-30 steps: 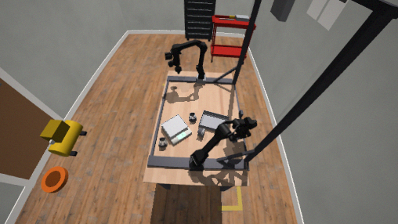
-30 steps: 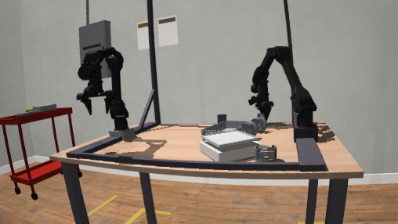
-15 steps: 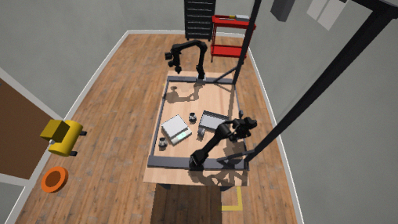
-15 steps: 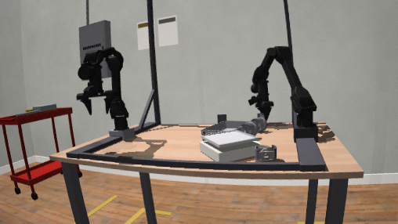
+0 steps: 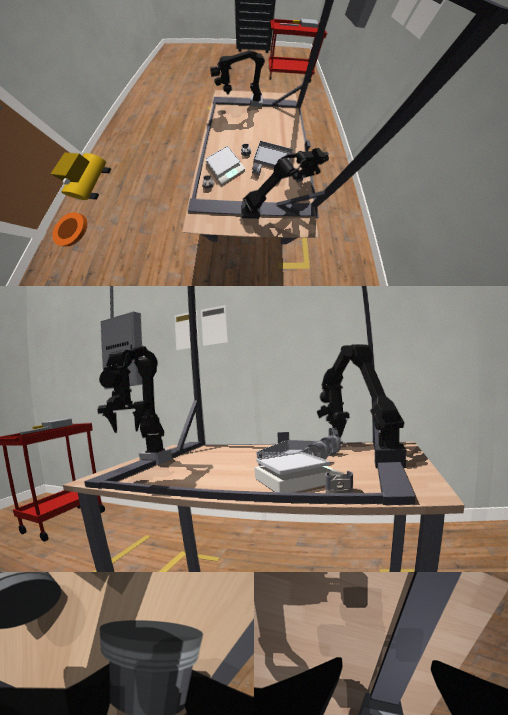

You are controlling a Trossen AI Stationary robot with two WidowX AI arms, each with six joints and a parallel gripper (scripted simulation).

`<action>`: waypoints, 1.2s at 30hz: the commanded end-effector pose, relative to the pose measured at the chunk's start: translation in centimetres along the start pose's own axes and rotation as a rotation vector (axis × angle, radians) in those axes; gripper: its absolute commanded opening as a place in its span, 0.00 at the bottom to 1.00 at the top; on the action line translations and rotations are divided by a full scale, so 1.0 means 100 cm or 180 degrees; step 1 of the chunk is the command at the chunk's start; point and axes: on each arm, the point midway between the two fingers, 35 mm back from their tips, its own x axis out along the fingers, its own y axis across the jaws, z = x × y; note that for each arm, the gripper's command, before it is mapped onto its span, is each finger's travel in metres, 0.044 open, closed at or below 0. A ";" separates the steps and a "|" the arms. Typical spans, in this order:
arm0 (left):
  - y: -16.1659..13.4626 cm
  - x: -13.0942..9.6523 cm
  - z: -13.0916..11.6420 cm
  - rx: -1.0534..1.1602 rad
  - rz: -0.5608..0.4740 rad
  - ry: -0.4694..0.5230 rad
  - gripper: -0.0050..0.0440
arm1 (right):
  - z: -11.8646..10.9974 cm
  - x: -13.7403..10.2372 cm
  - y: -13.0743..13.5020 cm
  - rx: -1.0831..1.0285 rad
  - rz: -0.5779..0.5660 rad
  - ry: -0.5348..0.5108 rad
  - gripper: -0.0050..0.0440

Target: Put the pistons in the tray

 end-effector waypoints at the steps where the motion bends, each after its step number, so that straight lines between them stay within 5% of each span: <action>1: -0.006 -0.035 0.005 -0.0021 -0.0257 -0.0056 0.43 | 0.005 -0.008 0.000 0.0004 0.0008 -0.0101 0.92; 36: 0.005 -0.086 0.004 -0.0009 -0.0259 -0.0054 0.43 | 0.005 -0.008 0.000 0.0004 0.0008 -0.0101 0.92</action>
